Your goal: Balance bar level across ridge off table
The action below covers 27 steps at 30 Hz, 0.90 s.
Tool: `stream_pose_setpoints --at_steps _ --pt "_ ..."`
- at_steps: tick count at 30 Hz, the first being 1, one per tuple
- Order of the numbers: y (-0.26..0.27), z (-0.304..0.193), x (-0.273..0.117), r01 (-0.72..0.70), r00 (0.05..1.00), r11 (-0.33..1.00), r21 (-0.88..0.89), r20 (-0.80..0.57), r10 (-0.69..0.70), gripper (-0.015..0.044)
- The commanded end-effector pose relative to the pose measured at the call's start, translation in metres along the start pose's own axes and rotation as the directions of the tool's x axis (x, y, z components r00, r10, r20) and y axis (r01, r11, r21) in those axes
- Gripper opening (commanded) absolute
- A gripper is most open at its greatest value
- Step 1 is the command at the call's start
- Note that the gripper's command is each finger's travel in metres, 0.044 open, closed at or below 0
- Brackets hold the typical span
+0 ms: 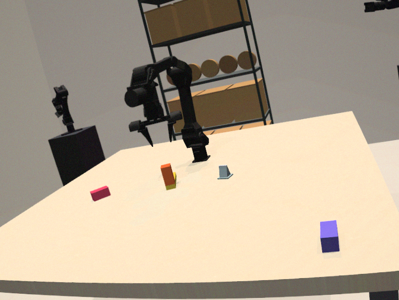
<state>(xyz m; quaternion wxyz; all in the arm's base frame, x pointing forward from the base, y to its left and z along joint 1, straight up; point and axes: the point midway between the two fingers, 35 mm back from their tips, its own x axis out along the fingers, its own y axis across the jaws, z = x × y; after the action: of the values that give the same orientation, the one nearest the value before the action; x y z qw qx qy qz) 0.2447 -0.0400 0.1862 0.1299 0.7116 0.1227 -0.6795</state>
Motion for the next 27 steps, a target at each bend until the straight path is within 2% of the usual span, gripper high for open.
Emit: stream_pose_setpoints --at_steps 1,6,20,27 --pt "0.002 0.003 0.004 0.005 1.0 1.0 0.016 0.021 -0.005 0.0315" --pt "0.003 0.0 0.02 0.005 1.0 1.0 0.016 0.021 -0.005 0.0315" --pt "0.002 0.004 0.11 0.005 1.0 1.0 0.016 0.021 -0.005 0.0315" --pt "0.001 0.005 0.114 0.005 1.0 1.0 0.016 0.021 -0.005 0.0315"
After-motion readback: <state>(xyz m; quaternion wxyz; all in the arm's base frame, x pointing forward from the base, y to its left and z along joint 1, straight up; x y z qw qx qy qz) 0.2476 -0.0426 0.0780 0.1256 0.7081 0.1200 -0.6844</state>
